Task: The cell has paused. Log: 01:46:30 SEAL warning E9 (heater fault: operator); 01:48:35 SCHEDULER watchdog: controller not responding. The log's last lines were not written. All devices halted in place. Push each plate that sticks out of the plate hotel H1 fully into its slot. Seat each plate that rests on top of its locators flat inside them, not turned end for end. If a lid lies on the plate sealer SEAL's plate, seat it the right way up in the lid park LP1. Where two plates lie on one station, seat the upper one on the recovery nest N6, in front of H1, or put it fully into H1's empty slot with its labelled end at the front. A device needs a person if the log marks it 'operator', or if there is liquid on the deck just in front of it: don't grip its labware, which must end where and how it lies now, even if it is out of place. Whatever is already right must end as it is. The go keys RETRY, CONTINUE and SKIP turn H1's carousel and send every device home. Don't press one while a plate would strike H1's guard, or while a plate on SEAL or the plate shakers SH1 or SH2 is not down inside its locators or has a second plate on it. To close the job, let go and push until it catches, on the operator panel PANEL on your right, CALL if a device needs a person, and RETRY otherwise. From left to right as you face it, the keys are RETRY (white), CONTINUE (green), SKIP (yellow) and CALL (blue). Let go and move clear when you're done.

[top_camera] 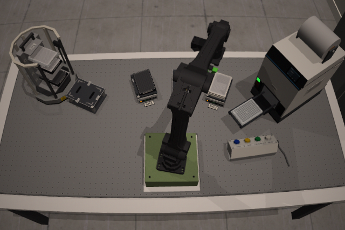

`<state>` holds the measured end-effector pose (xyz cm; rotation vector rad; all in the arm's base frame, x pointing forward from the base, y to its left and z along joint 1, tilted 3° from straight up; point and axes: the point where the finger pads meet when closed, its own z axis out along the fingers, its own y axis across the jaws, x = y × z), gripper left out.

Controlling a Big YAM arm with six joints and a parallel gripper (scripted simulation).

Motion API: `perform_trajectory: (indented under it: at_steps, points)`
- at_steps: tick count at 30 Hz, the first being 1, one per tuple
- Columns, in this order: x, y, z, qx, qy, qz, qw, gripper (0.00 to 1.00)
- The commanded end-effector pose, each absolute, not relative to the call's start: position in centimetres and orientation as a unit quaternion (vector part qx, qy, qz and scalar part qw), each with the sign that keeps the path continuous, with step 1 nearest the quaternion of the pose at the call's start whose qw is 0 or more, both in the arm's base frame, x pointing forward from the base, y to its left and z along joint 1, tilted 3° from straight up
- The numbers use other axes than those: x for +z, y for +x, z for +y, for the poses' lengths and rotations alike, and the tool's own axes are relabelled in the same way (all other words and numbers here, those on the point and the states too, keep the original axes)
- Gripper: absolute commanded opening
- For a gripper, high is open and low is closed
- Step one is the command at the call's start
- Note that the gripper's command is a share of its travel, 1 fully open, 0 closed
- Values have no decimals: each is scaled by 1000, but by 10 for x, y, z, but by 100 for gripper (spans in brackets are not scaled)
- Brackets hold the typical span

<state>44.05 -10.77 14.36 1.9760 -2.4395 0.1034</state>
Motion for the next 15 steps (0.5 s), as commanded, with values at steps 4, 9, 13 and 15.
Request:
perform_trajectory:
  at_steps: [4, 9, 13, 15]
  points:
    - [116, 440, -112, 25, 632, -774, 6, 100]
    - [105, 440, -113, 25, 631, -775, 6, 100]
    - [96, 440, -113, 25, 632, -774, 6, 100]
    - [114, 449, -112, 39, 630, -775, -5, 100]
